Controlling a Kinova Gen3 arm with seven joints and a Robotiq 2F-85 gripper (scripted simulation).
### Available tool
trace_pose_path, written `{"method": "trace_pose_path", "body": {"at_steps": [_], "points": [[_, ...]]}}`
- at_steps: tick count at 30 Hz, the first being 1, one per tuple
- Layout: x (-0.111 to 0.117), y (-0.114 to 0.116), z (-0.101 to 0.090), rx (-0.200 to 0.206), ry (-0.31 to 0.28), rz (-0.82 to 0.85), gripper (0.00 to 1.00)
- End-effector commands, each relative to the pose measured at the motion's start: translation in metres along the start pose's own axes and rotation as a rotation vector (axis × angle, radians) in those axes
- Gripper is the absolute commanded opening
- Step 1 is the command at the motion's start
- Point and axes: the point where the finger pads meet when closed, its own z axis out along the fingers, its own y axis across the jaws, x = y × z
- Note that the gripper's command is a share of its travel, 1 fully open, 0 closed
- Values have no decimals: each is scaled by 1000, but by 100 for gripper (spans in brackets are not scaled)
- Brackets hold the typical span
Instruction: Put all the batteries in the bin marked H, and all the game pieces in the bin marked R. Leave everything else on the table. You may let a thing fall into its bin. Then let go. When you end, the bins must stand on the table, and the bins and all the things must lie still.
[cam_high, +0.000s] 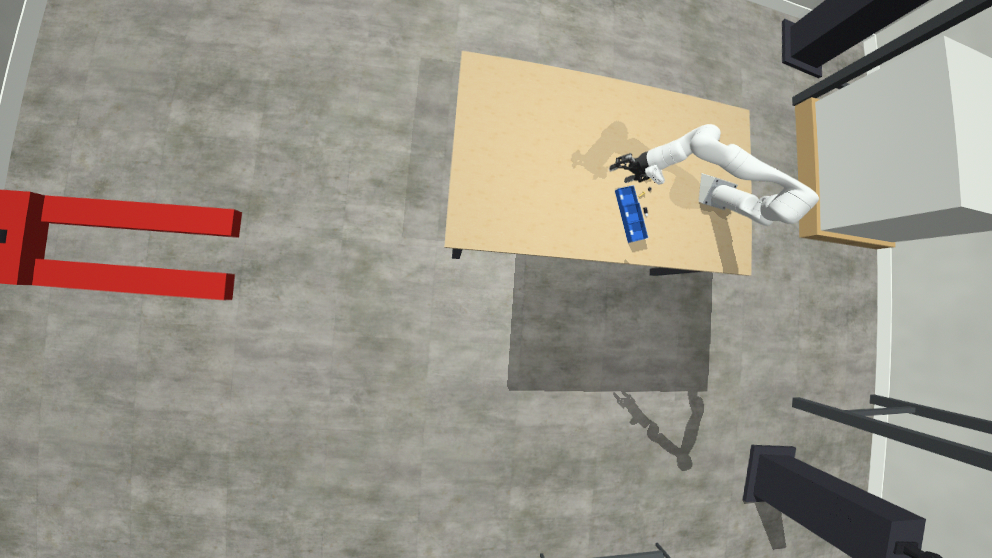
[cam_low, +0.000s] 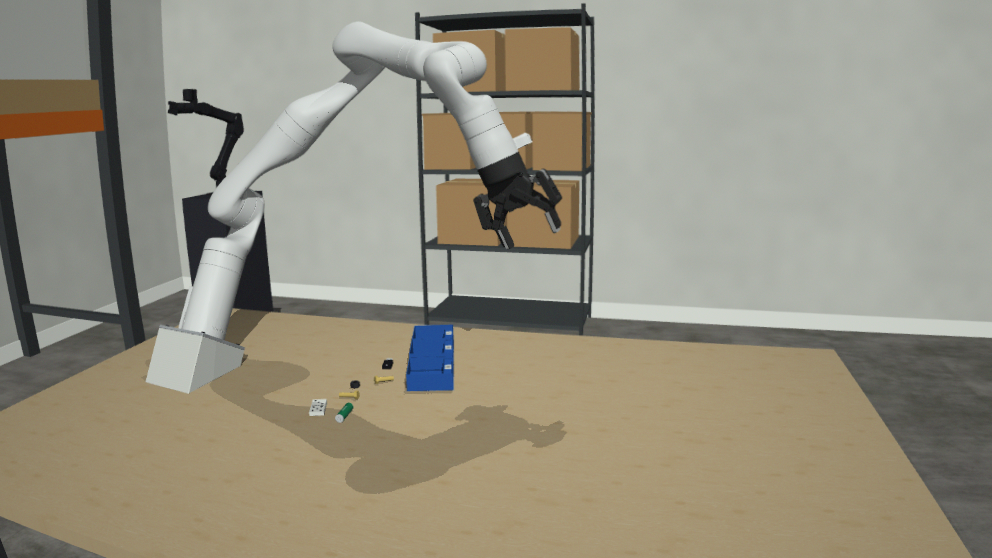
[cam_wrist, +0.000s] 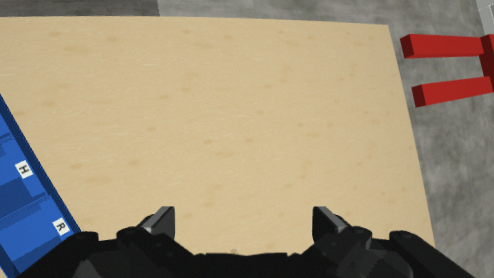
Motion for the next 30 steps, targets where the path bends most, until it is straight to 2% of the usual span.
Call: {"method": "trace_pose_path", "body": {"at_steps": [1, 17, 18, 24, 27, 30], "points": [[0, 1, -1, -2, 0, 0, 100], [0, 1, -1, -2, 0, 0, 100], [1, -3, 10, -3, 4, -4, 9], [-6, -21, 53, -3, 3, -4, 9], [-6, -21, 53, -3, 3, -4, 9], [-21, -39, 36, 34, -10, -156, 9]]}}
